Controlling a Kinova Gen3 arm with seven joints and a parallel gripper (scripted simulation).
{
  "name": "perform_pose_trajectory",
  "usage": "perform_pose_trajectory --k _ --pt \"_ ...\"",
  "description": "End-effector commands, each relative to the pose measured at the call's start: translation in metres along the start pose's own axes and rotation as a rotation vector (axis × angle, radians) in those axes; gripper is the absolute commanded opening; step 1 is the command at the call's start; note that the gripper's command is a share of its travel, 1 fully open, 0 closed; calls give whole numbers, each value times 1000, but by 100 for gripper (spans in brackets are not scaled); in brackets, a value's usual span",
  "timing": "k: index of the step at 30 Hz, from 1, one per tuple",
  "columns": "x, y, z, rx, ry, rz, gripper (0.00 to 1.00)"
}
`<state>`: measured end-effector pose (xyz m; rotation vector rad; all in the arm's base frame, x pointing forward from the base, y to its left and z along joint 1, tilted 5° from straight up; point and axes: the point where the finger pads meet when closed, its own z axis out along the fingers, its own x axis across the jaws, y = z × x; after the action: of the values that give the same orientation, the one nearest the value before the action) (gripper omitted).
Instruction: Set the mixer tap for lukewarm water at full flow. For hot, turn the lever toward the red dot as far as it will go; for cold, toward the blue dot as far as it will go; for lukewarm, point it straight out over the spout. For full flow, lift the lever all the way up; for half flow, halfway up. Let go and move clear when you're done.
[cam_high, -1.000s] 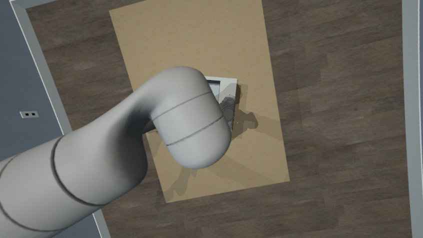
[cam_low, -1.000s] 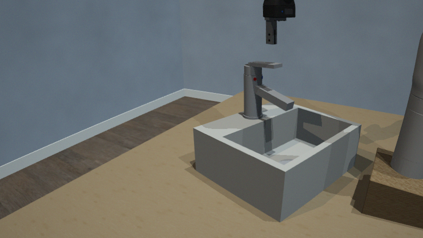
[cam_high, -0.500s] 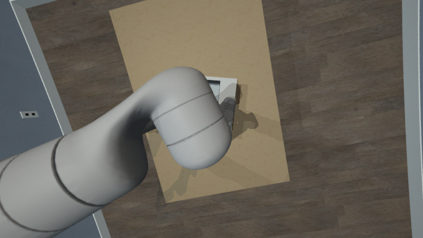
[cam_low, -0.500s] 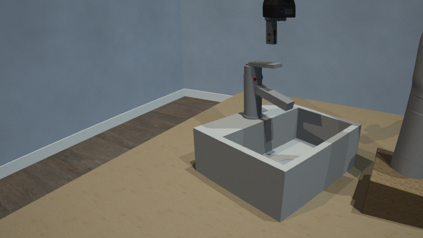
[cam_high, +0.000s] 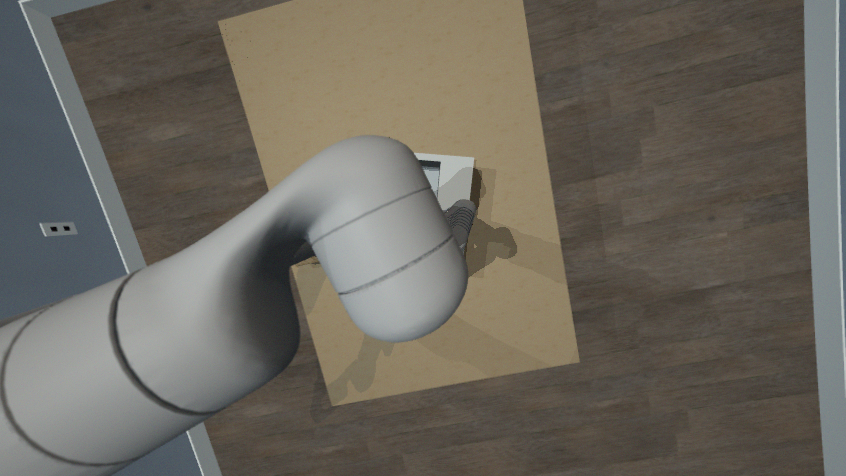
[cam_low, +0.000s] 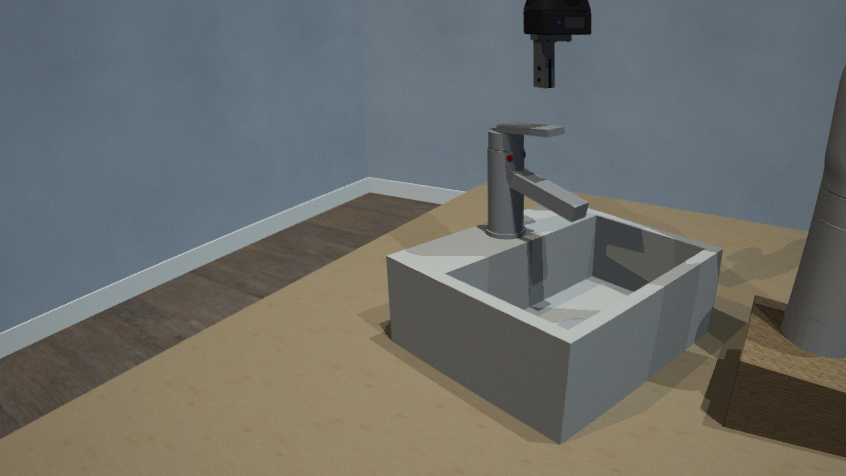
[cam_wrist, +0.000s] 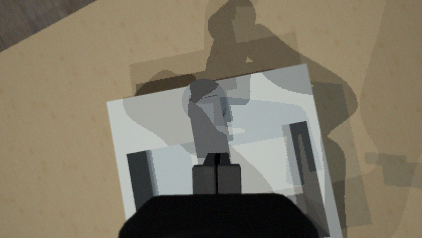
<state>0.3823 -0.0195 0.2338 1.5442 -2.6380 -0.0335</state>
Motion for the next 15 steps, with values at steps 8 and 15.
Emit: perform_pose_trajectory --k 8,15 --pt "2 -2 -1 -1 -1 119 0" --pt "6 -3 -1 -4 -1 280 0"
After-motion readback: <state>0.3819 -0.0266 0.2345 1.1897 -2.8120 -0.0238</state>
